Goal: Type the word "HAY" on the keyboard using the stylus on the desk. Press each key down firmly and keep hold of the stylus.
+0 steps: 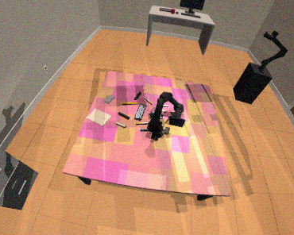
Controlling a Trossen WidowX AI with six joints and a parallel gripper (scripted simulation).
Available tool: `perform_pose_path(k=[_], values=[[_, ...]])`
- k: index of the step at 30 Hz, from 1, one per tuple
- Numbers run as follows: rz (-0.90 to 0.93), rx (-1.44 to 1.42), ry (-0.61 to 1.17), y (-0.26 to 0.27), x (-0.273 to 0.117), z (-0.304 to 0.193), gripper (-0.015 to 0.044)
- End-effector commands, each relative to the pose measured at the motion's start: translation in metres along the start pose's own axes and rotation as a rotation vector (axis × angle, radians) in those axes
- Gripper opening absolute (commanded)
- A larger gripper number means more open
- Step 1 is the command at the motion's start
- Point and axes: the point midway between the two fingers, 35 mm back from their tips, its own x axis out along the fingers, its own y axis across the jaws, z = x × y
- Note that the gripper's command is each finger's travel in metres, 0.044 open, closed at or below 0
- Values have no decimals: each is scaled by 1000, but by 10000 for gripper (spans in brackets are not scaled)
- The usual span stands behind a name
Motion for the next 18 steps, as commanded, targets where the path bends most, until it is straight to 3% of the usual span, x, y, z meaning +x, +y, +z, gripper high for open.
perform_pose_path(k=[1,18], values=[[11,19,-25,1,4,11,0],[1,2,-2,0,-3,-1,0]])
